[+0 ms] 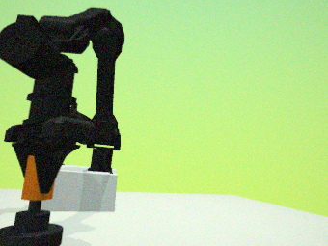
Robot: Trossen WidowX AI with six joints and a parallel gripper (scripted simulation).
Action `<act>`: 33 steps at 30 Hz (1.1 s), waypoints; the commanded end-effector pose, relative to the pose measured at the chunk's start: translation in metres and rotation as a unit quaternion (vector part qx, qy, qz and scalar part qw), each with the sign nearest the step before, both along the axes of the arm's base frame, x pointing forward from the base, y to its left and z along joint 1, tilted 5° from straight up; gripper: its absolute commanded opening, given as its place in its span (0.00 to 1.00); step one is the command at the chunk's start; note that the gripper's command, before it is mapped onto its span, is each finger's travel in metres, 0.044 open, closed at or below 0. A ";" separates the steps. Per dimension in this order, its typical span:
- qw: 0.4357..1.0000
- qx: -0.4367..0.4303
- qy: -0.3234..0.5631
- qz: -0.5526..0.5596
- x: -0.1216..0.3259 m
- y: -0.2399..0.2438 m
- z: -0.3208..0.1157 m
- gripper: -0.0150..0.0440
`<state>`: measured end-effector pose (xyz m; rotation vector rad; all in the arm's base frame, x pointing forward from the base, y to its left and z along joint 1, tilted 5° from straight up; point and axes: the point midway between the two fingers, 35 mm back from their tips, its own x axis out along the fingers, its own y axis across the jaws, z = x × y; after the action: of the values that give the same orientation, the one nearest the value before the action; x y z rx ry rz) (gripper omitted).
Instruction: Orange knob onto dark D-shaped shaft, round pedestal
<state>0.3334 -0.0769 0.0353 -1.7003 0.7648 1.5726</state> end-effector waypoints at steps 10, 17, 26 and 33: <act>0.994 -0.010 -0.005 0.105 0.005 -0.001 0.000 0.25; 0.994 -0.010 -0.005 0.105 0.006 -0.001 -0.001 0.25; 0.994 -0.010 -0.005 0.105 0.005 -0.001 -0.001 0.25; 0.994 -0.010 -0.005 0.105 0.001 0.000 -0.002 0.25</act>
<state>0.3374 -0.0775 0.0343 -1.8528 0.6163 1.6960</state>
